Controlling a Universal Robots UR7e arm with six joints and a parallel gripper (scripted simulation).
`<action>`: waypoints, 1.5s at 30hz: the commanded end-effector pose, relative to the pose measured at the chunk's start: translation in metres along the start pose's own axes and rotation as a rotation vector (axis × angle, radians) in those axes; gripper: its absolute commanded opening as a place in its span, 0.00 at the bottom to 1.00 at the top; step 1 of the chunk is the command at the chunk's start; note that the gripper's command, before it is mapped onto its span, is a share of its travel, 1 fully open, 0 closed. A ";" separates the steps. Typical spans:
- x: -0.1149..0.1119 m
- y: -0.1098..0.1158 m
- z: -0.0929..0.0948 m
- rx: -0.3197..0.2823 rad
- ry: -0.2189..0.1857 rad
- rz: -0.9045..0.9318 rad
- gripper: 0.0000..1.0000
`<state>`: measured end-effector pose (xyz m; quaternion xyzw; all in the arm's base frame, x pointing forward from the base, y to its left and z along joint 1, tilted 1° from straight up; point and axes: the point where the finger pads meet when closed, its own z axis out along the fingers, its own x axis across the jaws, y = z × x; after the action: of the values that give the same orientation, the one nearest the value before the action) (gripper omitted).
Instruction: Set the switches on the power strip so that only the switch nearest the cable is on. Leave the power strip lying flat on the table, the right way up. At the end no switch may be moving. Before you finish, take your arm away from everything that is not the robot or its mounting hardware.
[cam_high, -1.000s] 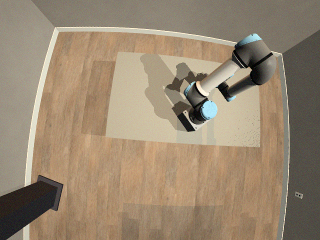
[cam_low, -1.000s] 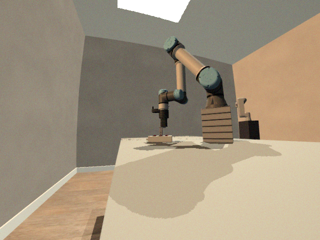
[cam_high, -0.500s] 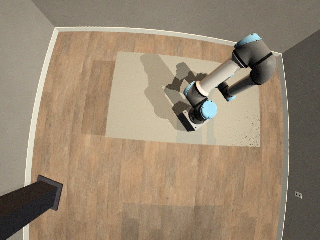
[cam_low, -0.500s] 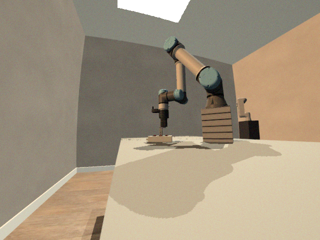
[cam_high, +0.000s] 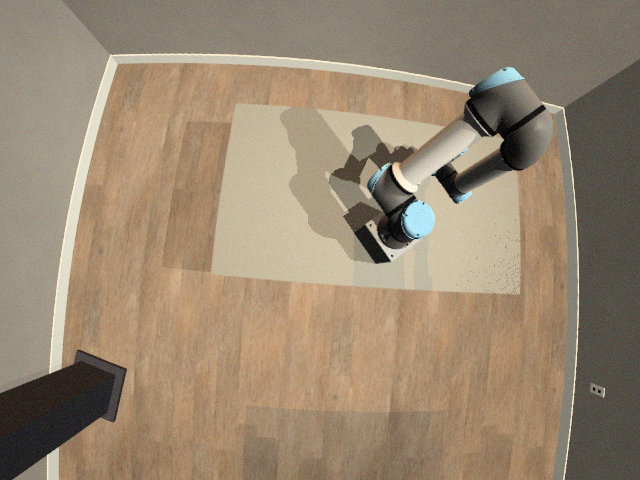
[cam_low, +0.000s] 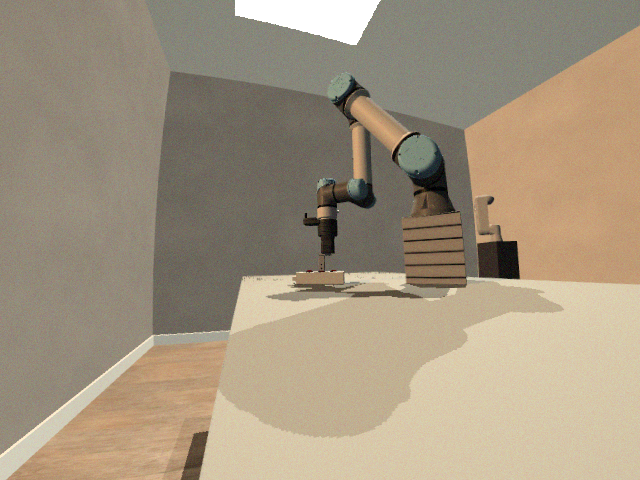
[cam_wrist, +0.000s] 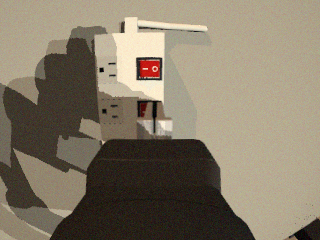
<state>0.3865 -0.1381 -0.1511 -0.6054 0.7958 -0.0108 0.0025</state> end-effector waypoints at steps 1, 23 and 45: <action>-0.001 0.000 -0.005 -0.001 0.000 0.000 0.00; 0.000 0.000 -0.039 0.000 0.000 0.000 0.00; -0.011 -0.048 -0.054 0.003 0.001 -0.001 0.00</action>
<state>0.4018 -0.1374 -0.1084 -0.6058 0.7955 -0.0097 0.0026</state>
